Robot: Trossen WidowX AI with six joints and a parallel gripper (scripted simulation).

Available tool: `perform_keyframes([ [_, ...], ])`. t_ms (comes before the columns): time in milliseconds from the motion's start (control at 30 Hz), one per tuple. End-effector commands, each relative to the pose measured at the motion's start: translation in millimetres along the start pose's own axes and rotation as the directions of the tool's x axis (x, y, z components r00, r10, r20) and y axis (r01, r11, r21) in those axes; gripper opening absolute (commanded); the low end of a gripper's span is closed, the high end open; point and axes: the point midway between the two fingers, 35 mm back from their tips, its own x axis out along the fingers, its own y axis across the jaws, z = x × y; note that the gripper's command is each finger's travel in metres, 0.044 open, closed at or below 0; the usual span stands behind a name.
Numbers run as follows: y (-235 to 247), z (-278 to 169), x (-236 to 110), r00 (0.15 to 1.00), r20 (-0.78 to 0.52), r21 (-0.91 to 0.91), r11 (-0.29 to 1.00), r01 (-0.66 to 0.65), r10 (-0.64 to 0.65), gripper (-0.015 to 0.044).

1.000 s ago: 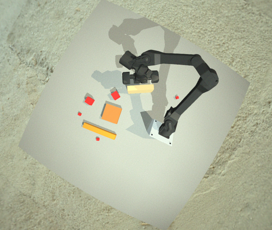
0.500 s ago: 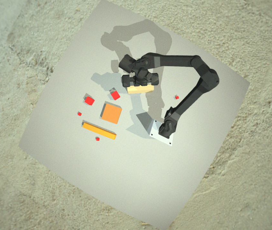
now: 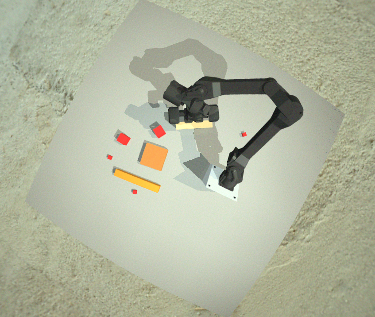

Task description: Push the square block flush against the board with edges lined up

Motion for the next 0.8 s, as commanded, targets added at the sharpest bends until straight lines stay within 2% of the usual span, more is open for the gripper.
perform_keyframes([
  [0,-0.6,-5.4,0.6,1.0,0.0,0.002,1.0,0.003,-0.003,0.0],
  [767,-1.0,-22.3,1.0,1.0,0.0,0.002,1.0,0.004,-0.004,0.0],
])
